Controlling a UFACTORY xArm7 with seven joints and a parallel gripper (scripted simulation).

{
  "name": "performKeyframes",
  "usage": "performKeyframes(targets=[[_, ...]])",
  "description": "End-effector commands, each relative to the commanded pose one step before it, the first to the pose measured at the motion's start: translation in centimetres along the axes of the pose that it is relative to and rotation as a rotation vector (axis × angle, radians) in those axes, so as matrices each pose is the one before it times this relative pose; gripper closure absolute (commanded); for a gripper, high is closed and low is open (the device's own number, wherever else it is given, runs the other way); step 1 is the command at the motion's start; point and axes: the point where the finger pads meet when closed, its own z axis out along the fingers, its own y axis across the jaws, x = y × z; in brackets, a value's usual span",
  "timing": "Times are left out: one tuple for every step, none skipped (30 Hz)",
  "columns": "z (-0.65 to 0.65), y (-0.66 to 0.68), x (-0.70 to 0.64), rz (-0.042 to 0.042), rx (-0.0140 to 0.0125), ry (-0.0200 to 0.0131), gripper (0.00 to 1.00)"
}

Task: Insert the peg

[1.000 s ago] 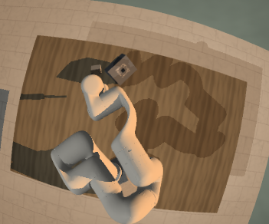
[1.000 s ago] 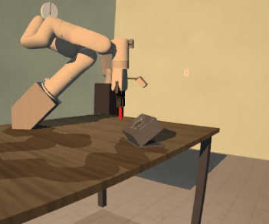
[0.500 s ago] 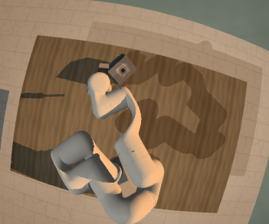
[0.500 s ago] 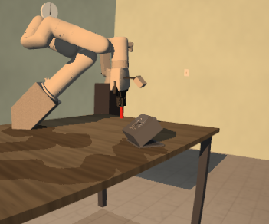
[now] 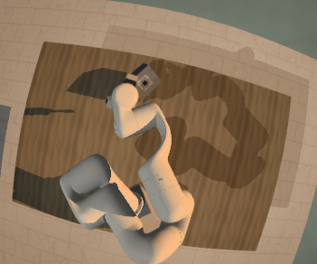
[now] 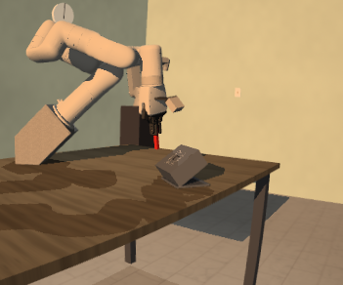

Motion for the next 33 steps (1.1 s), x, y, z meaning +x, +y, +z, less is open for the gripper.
performKeyframes(targets=[[-0.172, 0.108, 0.226, 0.03690, 0.00866, 0.00176, 1.00], [-0.049, 0.039, 0.072, 0.01631, 0.00457, -0.00031, 1.00], [-0.050, 0.039, 0.073, 0.01632, 0.00456, -0.00033, 1.00], [-0.050, 0.038, 0.074, 0.01633, 0.00455, -0.00035, 1.00], [-0.051, 0.038, 0.076, 0.01634, 0.00454, -0.00036, 1.00], [-0.051, 0.037, 0.077, 0.01635, 0.00454, -0.00038, 1.00], [-0.052, 0.037, 0.078, 0.01636, 0.00453, -0.00040, 1.00], [-0.053, 0.036, 0.079, 0.01636, 0.00452, -0.00042, 1.00], [-0.053, 0.035, 0.080, 0.01637, 0.00451, -0.00043, 1.00], [-0.054, 0.035, 0.082, 0.01638, 0.00451, -0.00045, 1.00], [-0.054, 0.034, 0.083, 0.01639, 0.00450, -0.00047, 1.00], [-0.055, 0.033, 0.084, 0.01639, 0.00449, -0.00049, 1.00], [-0.056, 0.032, 0.085, 0.01640, 0.00449, -0.00050, 1.00], [-0.056, 0.032, 0.086, 0.01641, 0.00448, -0.00052, 1.00], [-0.057, 0.031, 0.087, 0.01642, 0.00448, -0.00054, 1.00], [-0.058, 0.030, 0.088, 0.01642, 0.00447, -0.00055, 1.00], [0.000, 0.000, 0.000, 0.00000, 0.00000, 0.00000, 1.00], [0.000, 0.000, 0.000, 0.00000, 0.00000, 0.00000, 1.00], [-0.058, 0.029, 0.090, 0.01643, 0.00446, -0.00057, 1.00], [-0.059, 0.028, 0.091, 0.01644, 0.00446, -0.00059, 1.00], [-0.060, 0.027, 0.092, 0.01644, 0.00445, -0.00060, 1.00], [-0.060, 0.026, 0.093, 0.01645, 0.00445, -0.00062, 1.00], [-0.061, 0.025, 0.094, 0.01646, 0.00444, -0.00064, 1.00], [-0.061, 0.024, 0.095, 0.01646, 0.00444, -0.00065, 1.00], [-0.062, 0.024, 0.096, 0.01647, 0.00443, -0.00067, 1.00], [-0.063, 0.022, 0.097, 0.01647, 0.00443, -0.00069, 1.00], [-0.063, 0.021, 0.098, 0.01648, 0.00442, -0.00070, 1.00], [-0.064, 0.020, 0.099, 0.01648, 0.00442, -0.00072, 1.00], [-0.065, 0.019, 0.100, 0.01649, 0.00441, -0.00073, 1.00], [-0.065, 0.018, 0.101, 0.01650, 0.00441, -0.00075, 1.00], [-0.066, 0.017, 0.102, 0.01650, 0.00441, -0.00077, 1.00], [-0.067, 0.016, 0.103, 0.01651, 0.00440, -0.00078, 1.00], [-0.067, 0.015, 0.104, 0.01651, 0.00440, -0.00080, 1.00]])
